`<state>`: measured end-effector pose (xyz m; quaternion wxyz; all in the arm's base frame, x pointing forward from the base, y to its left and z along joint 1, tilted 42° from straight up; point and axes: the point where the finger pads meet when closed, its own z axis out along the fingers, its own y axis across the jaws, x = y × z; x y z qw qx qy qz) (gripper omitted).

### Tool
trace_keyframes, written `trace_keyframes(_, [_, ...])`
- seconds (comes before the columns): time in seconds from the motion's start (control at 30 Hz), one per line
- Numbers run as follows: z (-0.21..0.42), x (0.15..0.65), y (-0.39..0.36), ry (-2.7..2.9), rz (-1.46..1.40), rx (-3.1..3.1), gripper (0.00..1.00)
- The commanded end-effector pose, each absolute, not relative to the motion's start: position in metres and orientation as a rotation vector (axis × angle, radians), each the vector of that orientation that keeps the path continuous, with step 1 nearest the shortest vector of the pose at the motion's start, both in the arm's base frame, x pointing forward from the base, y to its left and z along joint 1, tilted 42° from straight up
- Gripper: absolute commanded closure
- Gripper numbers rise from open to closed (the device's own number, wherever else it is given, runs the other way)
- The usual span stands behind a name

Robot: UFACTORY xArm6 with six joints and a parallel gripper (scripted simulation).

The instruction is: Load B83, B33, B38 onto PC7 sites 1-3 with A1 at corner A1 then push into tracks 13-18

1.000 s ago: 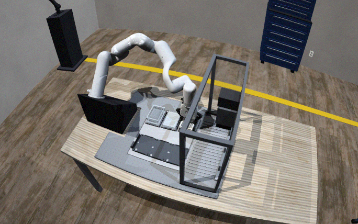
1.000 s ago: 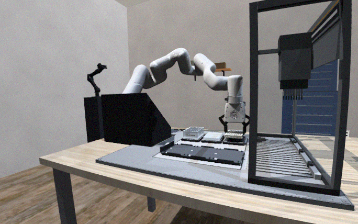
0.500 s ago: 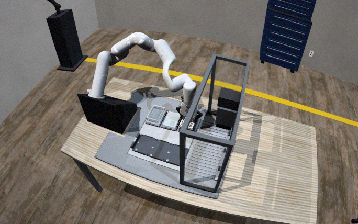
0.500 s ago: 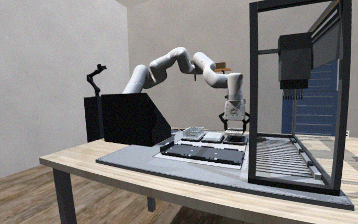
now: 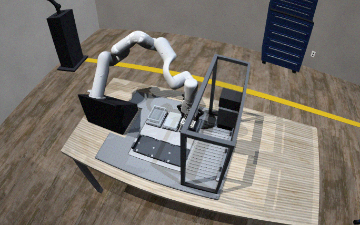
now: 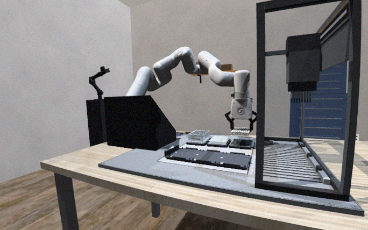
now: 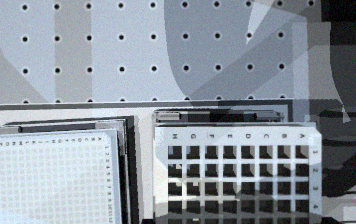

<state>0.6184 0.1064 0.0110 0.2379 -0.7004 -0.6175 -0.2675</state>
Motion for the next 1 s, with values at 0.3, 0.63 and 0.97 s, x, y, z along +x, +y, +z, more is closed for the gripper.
trace_keyframes(0.3, [0.027, 0.618, 0.093, -1.693, -0.737, -1.922, 1.00])
trace_keyframes(0.63, [0.039, 0.617, 0.082, -1.693, -0.737, -1.922, 1.00])
trace_keyframes(0.97, [0.049, 0.616, 0.073, -1.693, -0.737, -1.922, 1.00])
